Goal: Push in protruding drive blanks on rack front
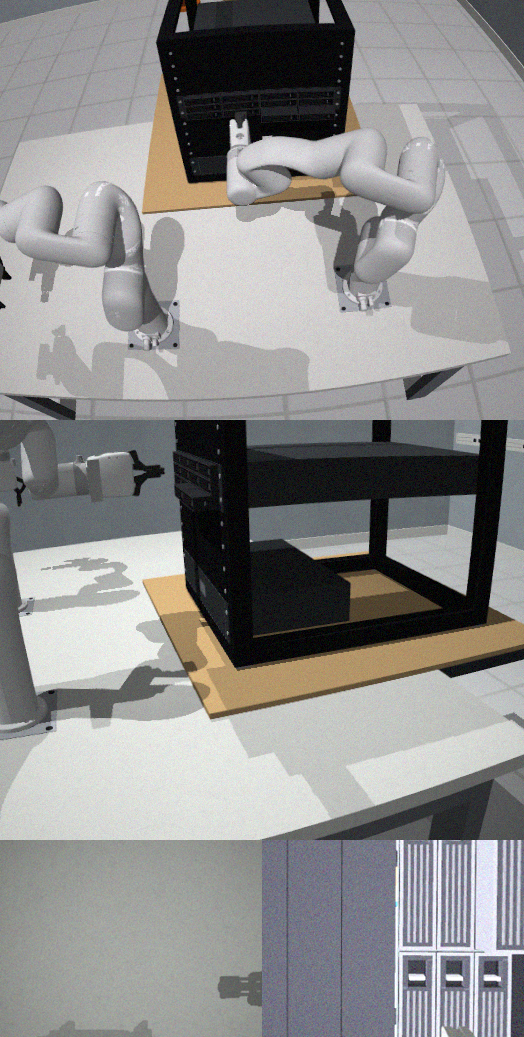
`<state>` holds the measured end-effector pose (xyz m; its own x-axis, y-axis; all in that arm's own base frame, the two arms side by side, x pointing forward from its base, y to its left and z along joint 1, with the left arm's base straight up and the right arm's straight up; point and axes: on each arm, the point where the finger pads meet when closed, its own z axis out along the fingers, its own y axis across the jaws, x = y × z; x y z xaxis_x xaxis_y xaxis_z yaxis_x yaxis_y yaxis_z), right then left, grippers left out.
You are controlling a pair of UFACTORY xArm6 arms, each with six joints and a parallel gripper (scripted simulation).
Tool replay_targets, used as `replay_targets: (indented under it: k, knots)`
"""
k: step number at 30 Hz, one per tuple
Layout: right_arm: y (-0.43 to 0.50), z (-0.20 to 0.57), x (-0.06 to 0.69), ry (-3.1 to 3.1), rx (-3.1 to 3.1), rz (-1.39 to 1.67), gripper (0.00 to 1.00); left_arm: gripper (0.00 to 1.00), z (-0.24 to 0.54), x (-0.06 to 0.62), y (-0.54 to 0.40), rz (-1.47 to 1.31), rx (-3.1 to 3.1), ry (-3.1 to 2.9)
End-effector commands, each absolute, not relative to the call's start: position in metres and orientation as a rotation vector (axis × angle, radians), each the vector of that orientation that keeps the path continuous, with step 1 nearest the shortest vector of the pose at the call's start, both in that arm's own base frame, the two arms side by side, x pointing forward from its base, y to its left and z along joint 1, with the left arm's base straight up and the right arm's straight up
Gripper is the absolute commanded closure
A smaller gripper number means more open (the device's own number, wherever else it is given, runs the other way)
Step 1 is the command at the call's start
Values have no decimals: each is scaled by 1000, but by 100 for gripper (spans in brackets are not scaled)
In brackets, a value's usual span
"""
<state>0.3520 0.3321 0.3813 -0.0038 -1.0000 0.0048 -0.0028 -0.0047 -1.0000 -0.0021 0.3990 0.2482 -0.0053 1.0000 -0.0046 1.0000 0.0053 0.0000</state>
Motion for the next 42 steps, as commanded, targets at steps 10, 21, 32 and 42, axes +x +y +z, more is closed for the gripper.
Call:
replay_targets:
  k: [10, 21, 32, 42]
  knots:
    - [333, 373, 359, 1212, -1207, -1212, 100, 0, 250, -2, 400, 0, 2216, 2227]
    - [333, 373, 359, 1212, -1207, -1212, 100, 0, 250, -2, 400, 0, 2216, 2227]
    - [333, 373, 359, 1212, -1207, -1212, 100, 0, 250, -2, 400, 0, 2216, 2227]
    - [333, 373, 361, 1212, -1207, -1212, 100, 0, 250, -2, 400, 0, 2216, 2227]
